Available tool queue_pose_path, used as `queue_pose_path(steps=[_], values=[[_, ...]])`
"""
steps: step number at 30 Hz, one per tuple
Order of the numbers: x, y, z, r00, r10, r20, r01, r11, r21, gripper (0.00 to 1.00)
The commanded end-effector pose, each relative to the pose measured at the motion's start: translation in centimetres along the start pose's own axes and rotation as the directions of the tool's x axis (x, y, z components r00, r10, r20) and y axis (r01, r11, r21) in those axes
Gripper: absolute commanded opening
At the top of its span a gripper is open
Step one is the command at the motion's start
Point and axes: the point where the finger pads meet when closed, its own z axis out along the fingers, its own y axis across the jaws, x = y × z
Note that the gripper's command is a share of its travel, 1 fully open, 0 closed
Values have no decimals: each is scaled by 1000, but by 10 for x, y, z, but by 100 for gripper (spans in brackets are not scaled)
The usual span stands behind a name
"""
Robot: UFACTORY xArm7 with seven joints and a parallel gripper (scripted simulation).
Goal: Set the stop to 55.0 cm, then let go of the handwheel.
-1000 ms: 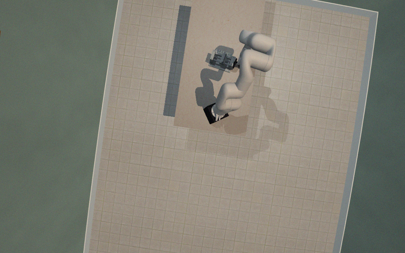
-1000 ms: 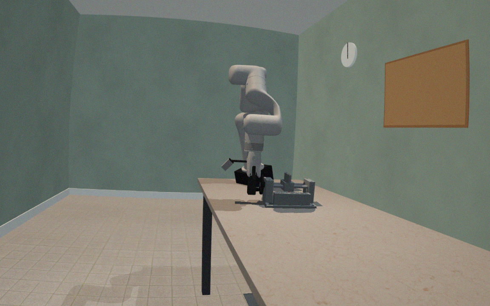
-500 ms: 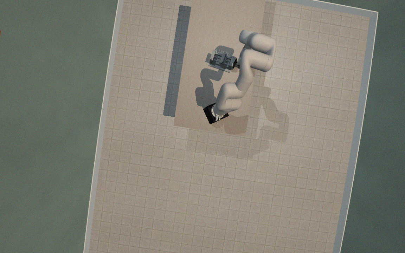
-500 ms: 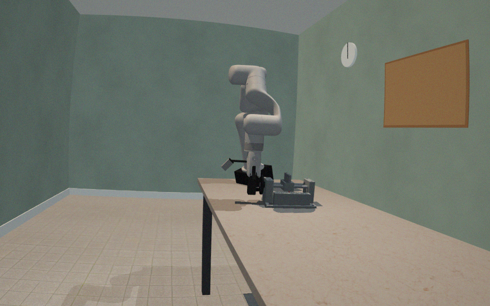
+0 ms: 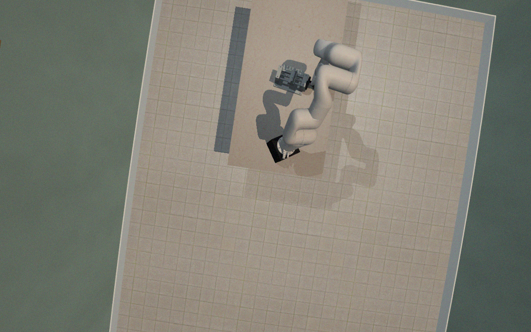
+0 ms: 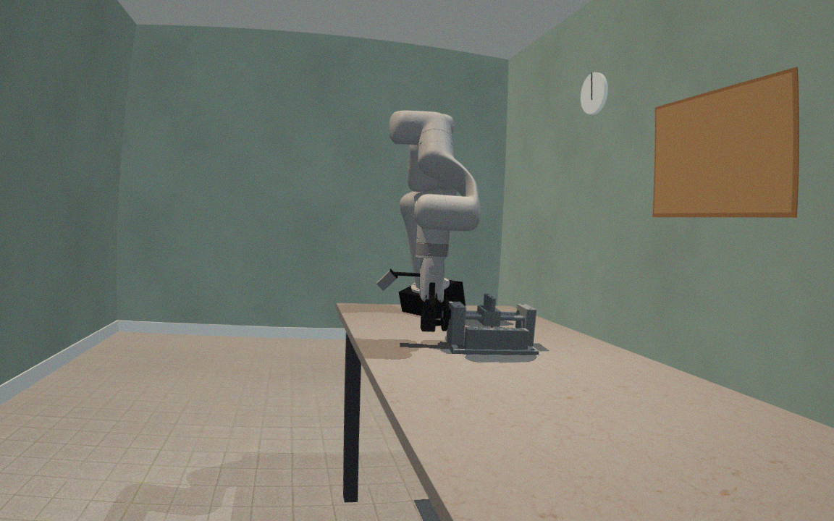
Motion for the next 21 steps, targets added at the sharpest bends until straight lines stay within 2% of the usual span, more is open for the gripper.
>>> queue_pose_path(steps=[1,21], values=[[0,-1,-1,1000,0,1,0,1000,2,6],[0,-2,-3,1000,0,1,0,1000,2,6]])
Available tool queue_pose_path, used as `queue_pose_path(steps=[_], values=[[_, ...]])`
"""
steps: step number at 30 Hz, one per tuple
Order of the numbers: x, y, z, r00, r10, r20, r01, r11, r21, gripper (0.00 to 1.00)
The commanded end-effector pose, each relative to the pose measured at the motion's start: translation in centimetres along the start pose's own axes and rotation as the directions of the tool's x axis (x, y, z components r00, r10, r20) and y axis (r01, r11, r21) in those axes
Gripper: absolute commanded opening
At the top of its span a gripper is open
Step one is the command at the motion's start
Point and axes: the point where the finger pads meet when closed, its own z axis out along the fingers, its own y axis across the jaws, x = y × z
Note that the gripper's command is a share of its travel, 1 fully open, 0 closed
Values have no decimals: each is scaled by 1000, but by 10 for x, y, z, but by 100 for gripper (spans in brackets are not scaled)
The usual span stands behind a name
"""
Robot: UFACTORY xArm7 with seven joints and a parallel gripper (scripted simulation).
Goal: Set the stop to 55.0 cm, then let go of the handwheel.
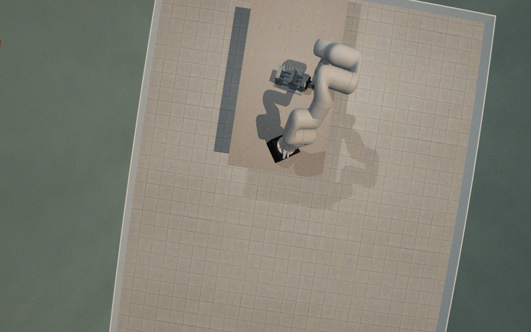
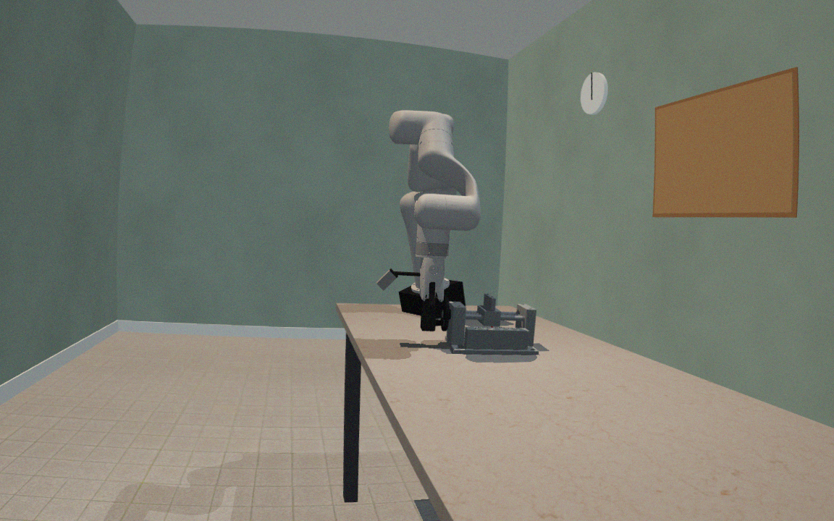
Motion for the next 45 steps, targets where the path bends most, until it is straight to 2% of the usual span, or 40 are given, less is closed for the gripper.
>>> queue_pose_path(steps=[1,45], values=[[0,-2,-2,1000,0,1,0,1000,4,6],[0,-6,-12,1000,0,1,0,1000,4,6]])
